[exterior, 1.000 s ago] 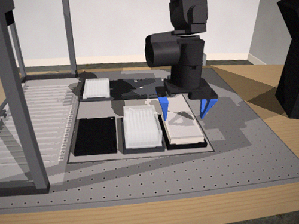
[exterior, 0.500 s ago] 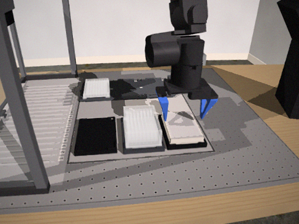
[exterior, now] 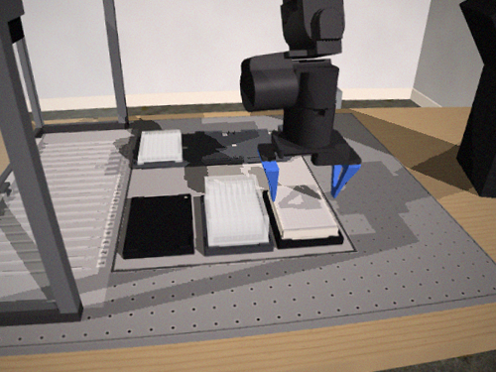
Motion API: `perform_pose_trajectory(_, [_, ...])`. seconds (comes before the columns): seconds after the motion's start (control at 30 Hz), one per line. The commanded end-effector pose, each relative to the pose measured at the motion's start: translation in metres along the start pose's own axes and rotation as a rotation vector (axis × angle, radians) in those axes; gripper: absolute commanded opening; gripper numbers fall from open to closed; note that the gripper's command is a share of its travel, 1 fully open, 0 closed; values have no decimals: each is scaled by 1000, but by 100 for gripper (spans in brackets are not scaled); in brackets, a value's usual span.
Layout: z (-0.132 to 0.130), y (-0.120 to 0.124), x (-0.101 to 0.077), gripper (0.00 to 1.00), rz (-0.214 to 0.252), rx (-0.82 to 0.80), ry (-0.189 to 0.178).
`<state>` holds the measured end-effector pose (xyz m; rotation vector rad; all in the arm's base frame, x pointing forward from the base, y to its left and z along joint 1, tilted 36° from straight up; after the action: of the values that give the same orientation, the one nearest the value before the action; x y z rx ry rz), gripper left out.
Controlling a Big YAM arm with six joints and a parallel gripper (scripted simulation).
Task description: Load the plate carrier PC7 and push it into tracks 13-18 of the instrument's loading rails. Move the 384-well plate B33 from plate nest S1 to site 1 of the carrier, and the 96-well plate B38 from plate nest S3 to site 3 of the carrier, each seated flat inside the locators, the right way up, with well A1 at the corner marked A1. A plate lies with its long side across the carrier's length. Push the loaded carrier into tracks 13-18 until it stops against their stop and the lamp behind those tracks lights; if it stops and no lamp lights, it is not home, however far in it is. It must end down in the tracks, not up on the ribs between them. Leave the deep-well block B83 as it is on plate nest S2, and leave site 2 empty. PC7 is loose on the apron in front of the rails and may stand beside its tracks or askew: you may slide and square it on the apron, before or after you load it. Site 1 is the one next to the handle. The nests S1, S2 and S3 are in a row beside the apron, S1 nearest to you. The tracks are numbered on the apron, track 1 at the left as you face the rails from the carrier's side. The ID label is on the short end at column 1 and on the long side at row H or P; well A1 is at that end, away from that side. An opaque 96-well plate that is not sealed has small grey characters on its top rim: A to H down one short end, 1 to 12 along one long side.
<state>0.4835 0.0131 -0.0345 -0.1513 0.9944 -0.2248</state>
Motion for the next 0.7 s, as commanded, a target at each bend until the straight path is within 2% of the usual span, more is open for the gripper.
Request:
perform_pose_trajectory(0.0, [2,-8,12,100,-9,12,-2])
perform_pose_trajectory(0.67, [5,-4,30,100,-9,11,-2])
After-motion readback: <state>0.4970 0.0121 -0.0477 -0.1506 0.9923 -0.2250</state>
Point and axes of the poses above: the point where the finger pads meet when closed, its own x axis out along the fingers, its own z axis across the jaws, y = z × x, the point moved 3 cm from there along -x, back along the fingers, and after that the axes turned 7 degrees about -x, right-handed, at the moved point
